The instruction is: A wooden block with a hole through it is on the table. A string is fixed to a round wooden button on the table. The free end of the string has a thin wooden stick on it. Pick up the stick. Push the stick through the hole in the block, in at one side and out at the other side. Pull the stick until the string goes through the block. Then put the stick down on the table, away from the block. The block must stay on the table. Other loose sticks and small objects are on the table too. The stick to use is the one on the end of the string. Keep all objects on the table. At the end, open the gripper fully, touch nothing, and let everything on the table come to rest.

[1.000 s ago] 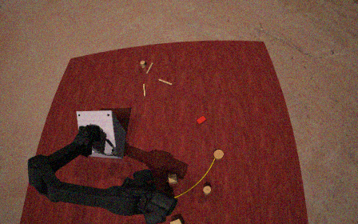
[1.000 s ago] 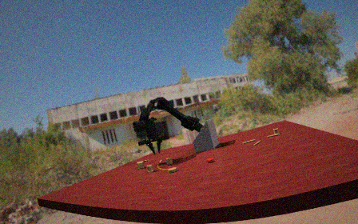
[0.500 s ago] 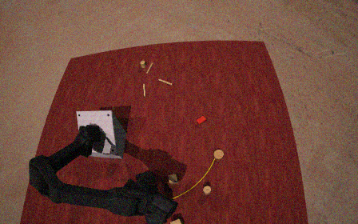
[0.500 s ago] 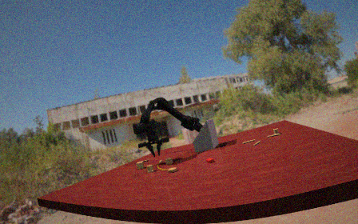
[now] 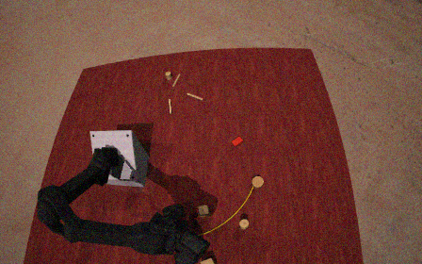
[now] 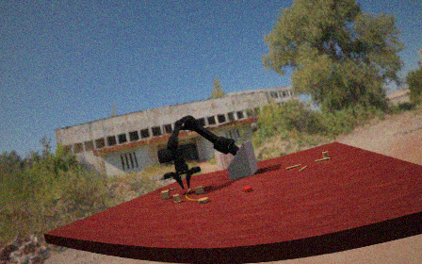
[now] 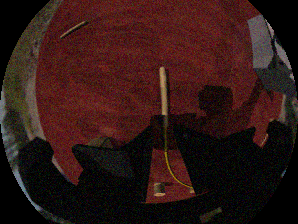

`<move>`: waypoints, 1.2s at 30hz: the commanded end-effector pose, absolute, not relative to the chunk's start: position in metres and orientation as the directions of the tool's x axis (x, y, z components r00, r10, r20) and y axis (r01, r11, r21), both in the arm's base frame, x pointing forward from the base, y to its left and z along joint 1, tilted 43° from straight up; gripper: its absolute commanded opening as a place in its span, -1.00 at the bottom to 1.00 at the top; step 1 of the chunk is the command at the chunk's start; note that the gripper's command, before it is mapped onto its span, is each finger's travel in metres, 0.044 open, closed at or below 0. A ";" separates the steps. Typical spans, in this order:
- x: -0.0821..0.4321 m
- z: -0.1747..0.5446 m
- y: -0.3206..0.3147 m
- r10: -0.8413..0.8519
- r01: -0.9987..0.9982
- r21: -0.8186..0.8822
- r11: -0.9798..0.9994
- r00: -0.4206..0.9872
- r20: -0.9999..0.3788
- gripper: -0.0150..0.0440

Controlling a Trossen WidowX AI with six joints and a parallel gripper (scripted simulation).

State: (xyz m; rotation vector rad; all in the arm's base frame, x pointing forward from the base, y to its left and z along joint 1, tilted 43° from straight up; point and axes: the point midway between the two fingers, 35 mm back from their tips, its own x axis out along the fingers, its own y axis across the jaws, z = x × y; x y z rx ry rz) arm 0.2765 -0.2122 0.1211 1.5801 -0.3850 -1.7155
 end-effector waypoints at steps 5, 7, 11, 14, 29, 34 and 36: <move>0.274 0.106 -0.221 -0.690 0.338 0.660 -0.671 0.041 -0.723 -0.07; 0.274 0.104 -0.223 -0.690 0.338 0.660 -0.671 0.041 -0.722 -0.07; 0.274 0.103 -0.224 -0.691 0.338 0.660 -0.671 0.041 -0.722 -0.07; 0.274 0.103 -0.224 -0.691 0.338 0.660 -0.671 0.041 -0.722 -0.07; 0.274 0.103 -0.224 -0.691 0.338 0.660 -0.671 0.041 -0.722 -0.07; 0.274 0.103 -0.224 -0.691 0.338 0.660 -0.671 0.041 -0.722 -0.07; 0.274 0.103 -0.224 -0.691 0.338 0.660 -0.671 0.041 -0.722 -0.07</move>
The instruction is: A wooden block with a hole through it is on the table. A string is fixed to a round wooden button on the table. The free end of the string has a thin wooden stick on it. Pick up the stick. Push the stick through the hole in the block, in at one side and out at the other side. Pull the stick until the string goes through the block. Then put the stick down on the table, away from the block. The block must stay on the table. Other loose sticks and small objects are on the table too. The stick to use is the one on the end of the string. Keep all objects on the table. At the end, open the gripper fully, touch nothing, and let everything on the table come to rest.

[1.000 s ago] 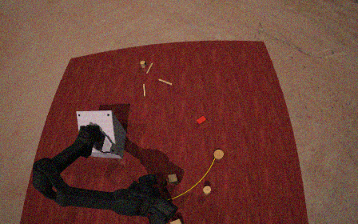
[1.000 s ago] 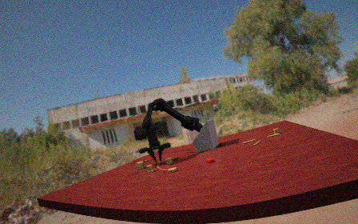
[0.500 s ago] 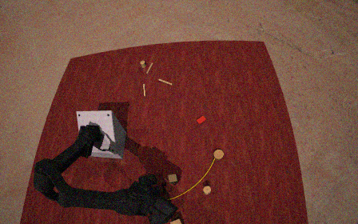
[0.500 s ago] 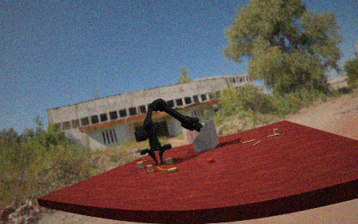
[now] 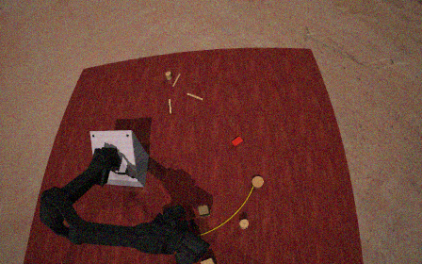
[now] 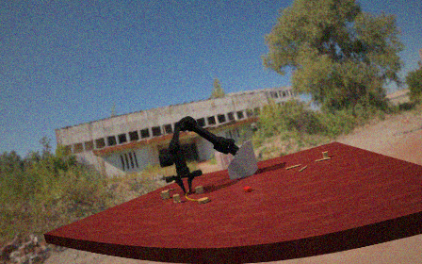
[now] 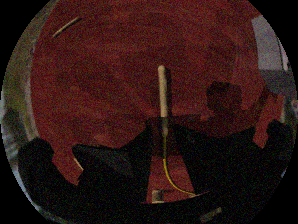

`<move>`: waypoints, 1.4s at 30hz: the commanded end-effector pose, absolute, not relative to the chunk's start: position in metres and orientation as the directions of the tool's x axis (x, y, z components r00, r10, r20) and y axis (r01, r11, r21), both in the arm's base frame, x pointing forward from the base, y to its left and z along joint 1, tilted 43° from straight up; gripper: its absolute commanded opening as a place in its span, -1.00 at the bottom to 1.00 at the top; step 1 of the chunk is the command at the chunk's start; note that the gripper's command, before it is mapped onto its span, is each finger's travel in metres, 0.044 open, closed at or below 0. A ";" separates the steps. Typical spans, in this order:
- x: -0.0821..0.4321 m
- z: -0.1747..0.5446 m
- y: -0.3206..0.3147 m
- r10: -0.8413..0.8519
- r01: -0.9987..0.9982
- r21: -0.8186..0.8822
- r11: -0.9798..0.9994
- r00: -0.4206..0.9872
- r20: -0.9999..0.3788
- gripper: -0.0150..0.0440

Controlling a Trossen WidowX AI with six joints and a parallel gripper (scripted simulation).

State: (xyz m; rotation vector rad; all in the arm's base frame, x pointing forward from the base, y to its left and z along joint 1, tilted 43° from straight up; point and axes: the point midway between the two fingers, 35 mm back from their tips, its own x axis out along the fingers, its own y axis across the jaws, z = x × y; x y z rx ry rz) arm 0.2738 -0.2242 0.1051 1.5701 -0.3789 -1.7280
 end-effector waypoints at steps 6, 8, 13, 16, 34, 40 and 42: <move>0.274 0.105 -0.224 -0.694 0.330 0.666 -0.670 0.041 -0.719 -0.16; 0.274 0.105 -0.224 -0.694 0.330 0.666 -0.670 0.041 -0.719 -0.34; 0.274 0.105 -0.224 -0.694 0.330 0.666 -0.670 0.041 -0.719 -0.49; 0.274 0.105 -0.224 -0.694 0.330 0.666 -0.670 0.041 -0.719 -0.49; 0.275 0.119 -0.210 -0.692 0.329 0.664 -0.672 0.041 -0.721 -0.49; 0.275 0.125 -0.205 -0.691 0.329 0.663 -0.672 0.041 -0.721 -0.49; 0.275 0.127 -0.203 -0.691 0.329 0.663 -0.672 0.041 -0.721 -0.49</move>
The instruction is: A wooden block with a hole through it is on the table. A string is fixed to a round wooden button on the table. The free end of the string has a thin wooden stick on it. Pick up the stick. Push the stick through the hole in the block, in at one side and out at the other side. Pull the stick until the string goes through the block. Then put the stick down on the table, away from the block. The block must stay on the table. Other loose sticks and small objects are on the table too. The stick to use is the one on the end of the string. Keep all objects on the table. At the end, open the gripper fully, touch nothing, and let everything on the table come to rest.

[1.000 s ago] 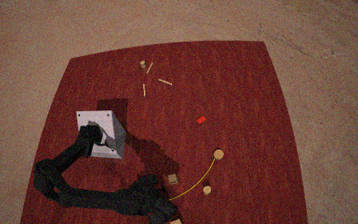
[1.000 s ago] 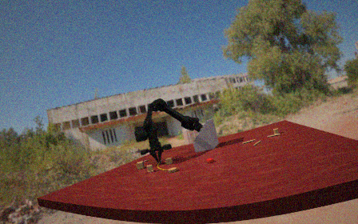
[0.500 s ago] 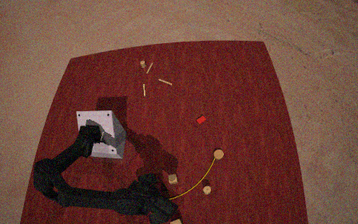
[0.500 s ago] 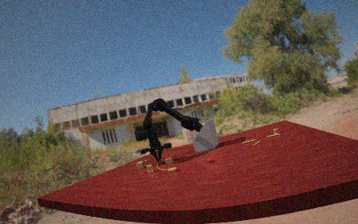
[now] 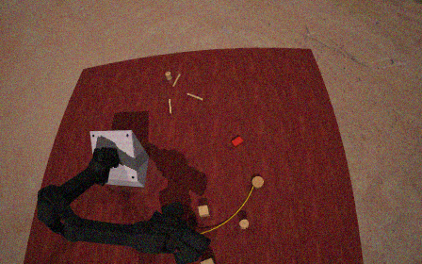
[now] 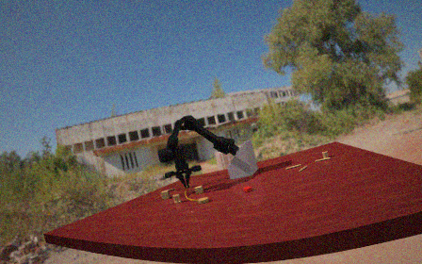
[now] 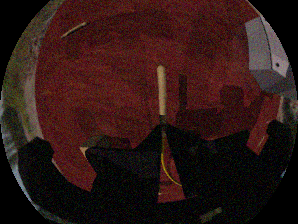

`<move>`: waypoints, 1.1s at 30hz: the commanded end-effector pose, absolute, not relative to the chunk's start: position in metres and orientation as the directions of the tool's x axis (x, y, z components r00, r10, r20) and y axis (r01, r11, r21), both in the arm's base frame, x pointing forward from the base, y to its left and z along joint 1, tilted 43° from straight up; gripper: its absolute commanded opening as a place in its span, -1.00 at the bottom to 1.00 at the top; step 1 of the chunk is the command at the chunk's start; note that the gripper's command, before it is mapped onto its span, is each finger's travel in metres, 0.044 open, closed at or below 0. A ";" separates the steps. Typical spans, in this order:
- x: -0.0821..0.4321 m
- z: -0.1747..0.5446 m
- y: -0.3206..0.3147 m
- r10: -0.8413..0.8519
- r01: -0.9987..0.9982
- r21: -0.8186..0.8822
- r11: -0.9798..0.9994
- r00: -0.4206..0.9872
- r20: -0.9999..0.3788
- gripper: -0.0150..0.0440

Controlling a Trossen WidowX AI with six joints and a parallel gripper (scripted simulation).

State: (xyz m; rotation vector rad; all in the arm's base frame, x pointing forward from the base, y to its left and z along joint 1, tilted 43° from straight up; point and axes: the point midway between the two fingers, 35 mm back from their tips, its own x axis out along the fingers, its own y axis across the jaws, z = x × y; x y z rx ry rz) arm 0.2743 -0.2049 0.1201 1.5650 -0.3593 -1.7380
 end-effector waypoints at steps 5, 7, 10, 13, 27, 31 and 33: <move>0.274 0.131 -0.198 -0.691 0.329 0.663 -0.672 0.042 -0.722 -0.49; 0.274 0.133 -0.197 -0.691 0.329 0.663 -0.672 0.042 -0.722 -0.49; 0.274 0.136 -0.194 -0.691 0.329 0.663 -0.672 0.042 -0.722 -0.49; 0.273 0.139 -0.191 -0.691 0.329 0.663 -0.672 0.042 -0.722 -0.49; 0.272 0.143 -0.183 -0.687 0.342 0.655 -0.674 0.037 -0.726 -0.49; 0.272 0.143 -0.183 -0.687 0.341 0.656 -0.674 0.038 -0.726 -0.49; 0.272 0.143 -0.183 -0.687 0.347 0.654 -0.672 0.038 -0.726 -0.49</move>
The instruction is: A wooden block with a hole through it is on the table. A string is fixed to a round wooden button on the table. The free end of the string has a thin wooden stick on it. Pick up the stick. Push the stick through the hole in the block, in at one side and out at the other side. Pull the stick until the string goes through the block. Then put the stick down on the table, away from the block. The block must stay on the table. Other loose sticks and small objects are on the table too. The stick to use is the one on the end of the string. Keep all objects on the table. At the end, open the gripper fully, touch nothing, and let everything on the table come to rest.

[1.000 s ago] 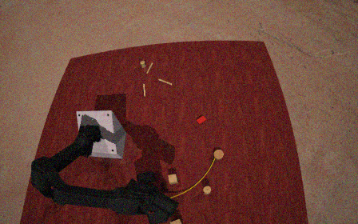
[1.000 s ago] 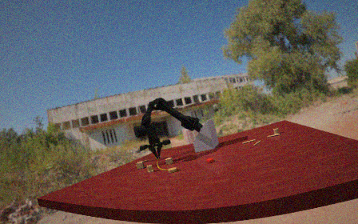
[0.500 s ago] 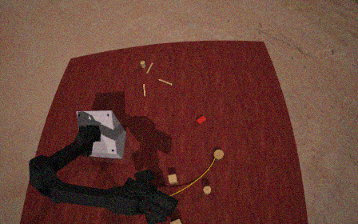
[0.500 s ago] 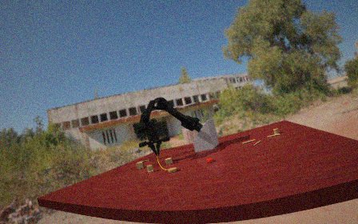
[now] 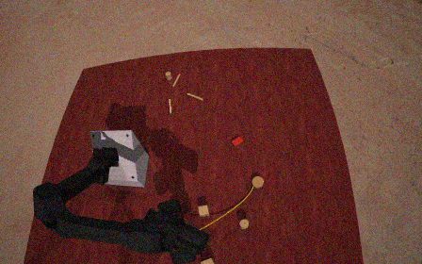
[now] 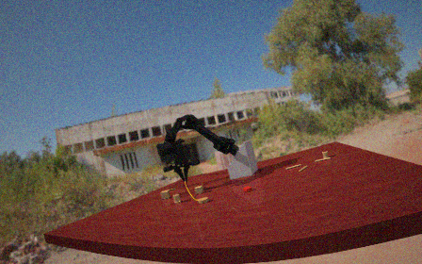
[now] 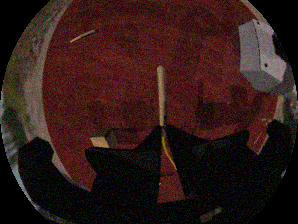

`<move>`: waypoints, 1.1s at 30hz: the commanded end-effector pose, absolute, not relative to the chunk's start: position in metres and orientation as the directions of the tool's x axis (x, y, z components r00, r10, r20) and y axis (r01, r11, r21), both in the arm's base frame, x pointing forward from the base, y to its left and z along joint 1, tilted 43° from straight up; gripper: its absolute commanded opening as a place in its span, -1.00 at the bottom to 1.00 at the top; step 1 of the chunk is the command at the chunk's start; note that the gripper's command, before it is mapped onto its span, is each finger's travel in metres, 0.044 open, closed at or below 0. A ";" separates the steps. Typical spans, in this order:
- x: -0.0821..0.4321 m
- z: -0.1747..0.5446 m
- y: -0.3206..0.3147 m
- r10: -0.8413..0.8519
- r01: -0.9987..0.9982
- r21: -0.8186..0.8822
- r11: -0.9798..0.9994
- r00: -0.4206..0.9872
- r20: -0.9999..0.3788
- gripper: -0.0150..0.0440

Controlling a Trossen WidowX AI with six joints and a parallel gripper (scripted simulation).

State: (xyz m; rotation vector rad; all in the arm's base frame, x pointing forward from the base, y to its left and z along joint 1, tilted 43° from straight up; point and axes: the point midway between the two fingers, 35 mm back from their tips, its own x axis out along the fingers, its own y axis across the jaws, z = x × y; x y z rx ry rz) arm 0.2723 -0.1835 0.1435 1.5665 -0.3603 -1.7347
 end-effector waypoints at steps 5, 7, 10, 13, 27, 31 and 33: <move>0.277 0.144 -0.183 -0.686 0.489 0.613 -0.621 0.040 -0.727 -0.49; 0.279 0.144 -0.183 -0.685 0.550 0.589 -0.592 0.041 -0.727 -0.49; 0.282 0.144 -0.182 -0.685 0.637 0.547 -0.542 0.042 -0.728 -0.49; 0.285 0.144 -0.182 -0.684 0.717 0.499 -0.486 0.043 -0.728 -0.49; 0.298 0.145 -0.181 -0.684 0.964 0.210 -0.161 0.044 -0.728 -0.49; 0.302 0.145 -0.181 -0.684 0.992 0.115 -0.057 0.045 -0.728 -0.49; 0.304 0.145 -0.181 -0.684 0.998 0.065 -0.004 0.045 -0.728 -0.49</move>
